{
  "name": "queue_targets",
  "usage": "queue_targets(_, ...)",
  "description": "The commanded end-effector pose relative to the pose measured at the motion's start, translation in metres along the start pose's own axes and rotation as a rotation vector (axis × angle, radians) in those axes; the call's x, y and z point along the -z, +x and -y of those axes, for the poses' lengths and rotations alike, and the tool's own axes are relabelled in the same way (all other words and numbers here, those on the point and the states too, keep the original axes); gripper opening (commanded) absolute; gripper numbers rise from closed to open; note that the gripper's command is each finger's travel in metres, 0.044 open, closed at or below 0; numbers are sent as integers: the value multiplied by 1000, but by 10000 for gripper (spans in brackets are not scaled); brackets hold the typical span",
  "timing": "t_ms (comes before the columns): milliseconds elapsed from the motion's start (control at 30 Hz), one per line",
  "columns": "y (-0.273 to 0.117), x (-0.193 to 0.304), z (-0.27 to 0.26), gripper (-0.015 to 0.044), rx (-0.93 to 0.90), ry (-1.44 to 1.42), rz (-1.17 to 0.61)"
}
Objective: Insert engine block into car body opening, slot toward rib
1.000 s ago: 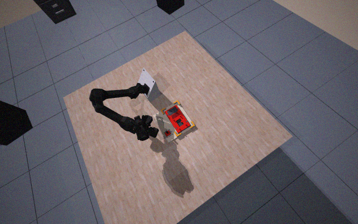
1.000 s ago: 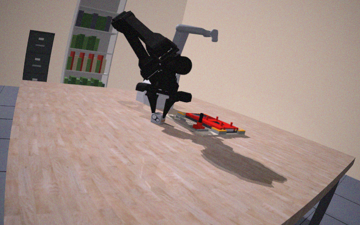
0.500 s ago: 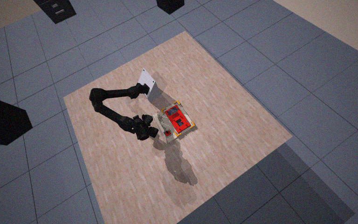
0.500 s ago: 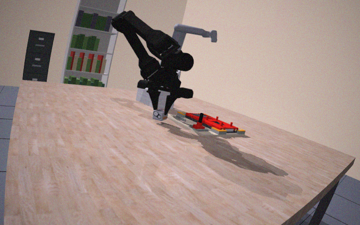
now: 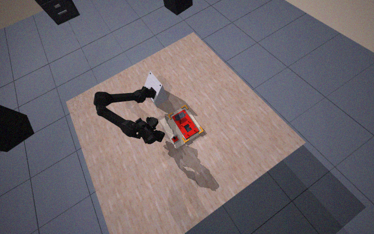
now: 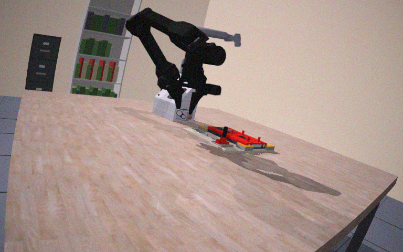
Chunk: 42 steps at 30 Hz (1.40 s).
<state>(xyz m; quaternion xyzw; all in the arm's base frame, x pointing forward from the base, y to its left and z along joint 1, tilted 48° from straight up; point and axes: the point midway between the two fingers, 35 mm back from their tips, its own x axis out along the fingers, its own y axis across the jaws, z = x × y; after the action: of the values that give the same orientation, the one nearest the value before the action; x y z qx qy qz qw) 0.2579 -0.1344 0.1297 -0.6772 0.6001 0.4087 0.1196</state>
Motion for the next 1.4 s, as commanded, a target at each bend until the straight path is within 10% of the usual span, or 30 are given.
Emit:
queue_targets(0, -12, 1, 1, 0, -1, -2, -5)
queue_targets(1367, -52, -26, 50, 0, -9, 525, -23)
